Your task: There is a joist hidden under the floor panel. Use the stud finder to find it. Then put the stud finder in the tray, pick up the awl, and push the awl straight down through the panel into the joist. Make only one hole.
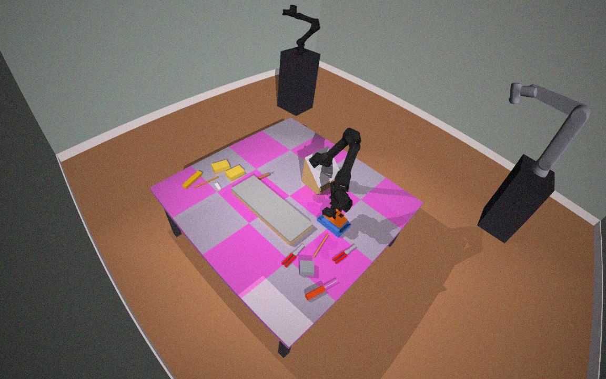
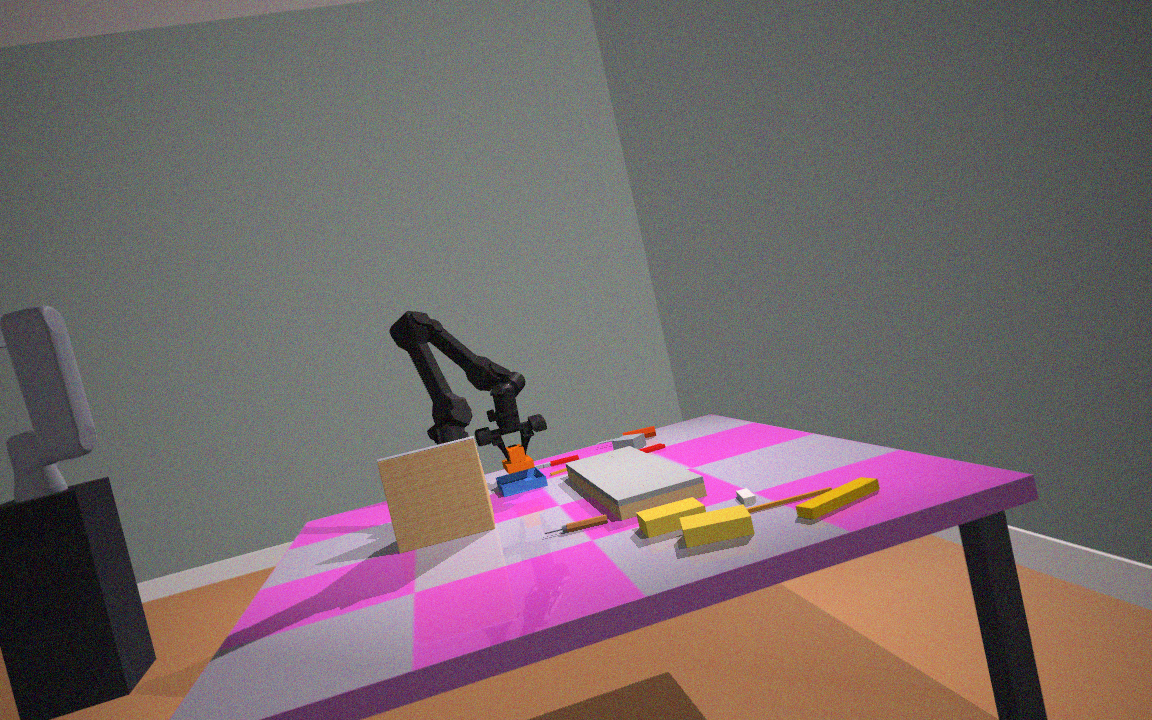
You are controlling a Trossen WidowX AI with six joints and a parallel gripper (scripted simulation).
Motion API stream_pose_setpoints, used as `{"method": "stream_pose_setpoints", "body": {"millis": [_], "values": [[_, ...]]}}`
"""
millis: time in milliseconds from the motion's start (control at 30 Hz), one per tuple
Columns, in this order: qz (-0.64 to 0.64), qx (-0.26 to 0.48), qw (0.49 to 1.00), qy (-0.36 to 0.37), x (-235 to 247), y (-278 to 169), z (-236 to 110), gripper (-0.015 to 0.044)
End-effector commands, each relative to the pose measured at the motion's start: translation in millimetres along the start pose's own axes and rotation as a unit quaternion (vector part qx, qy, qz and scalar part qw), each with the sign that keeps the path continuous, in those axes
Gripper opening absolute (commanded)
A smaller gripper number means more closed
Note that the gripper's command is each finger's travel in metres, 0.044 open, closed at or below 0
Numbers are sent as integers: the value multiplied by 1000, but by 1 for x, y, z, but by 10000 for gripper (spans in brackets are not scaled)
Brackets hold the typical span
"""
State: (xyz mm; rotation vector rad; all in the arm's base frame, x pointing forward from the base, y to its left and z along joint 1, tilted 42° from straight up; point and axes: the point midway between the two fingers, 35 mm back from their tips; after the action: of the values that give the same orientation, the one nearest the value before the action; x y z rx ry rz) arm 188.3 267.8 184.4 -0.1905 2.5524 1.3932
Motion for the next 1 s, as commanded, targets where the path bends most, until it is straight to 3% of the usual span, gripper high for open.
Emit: {"method": "stream_pose_setpoints", "body": {"millis": [0, 900, 967], "values": [[2, 0, 1000, -2, 0, -2, 7, 0], [3, -1, 1000, -3, 6, -12, 42, 0], [1, -1, 1000, 1, 7, -12, 41, 53]]}}
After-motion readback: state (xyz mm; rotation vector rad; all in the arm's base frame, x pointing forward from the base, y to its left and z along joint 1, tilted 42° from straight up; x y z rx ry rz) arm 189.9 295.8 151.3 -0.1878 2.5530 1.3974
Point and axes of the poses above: the point midway between the two fingers, 35 mm back from their tips, its own z axis out along the fingers, its own x axis across the jaws, y = z × x, and after that the axes turned 13 degrees about -z, right-handed
